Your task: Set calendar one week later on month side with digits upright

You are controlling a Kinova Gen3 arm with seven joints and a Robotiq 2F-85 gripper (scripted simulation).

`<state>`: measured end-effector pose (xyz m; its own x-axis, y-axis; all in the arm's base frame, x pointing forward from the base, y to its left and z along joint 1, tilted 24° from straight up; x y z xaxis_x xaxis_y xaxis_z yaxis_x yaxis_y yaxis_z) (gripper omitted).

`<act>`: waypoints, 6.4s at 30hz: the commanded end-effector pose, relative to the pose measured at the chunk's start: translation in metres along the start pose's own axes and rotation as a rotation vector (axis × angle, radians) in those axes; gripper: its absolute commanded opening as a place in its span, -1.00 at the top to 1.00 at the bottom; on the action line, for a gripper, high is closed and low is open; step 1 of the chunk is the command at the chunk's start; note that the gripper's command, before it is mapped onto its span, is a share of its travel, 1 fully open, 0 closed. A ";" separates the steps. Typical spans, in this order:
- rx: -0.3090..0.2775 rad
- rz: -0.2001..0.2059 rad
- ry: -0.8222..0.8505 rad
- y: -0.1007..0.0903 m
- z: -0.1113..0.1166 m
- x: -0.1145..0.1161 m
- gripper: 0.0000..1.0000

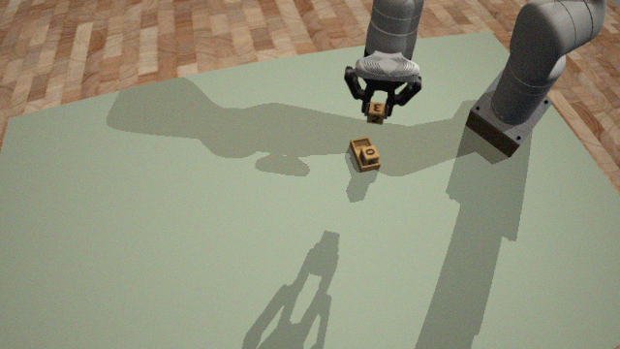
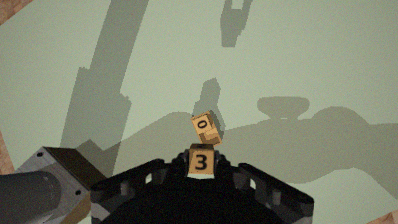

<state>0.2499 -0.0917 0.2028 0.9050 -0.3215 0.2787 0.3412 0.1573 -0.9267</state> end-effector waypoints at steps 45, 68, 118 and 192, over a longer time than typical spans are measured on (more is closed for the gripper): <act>0.002 -0.048 -0.416 -0.003 -0.002 0.010 0.47; 0.005 -0.042 -0.417 0.017 -0.002 0.009 0.47; 0.007 -0.037 -0.415 0.060 -0.002 0.009 0.47; 0.007 -0.037 -0.395 0.060 -0.001 0.008 0.47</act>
<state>0.2784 -0.0859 0.1491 0.9189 0.0712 0.3881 0.3737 0.1586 -0.9139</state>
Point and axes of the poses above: the point where the finger pads meet when closed, its own y axis out along the fingers, its own x axis across the jaws, z = x × y, the point moved 8 cm from there along -y, back along the fingers, and after that the axes turned 14 degrees about -y, right-handed, at the moved point
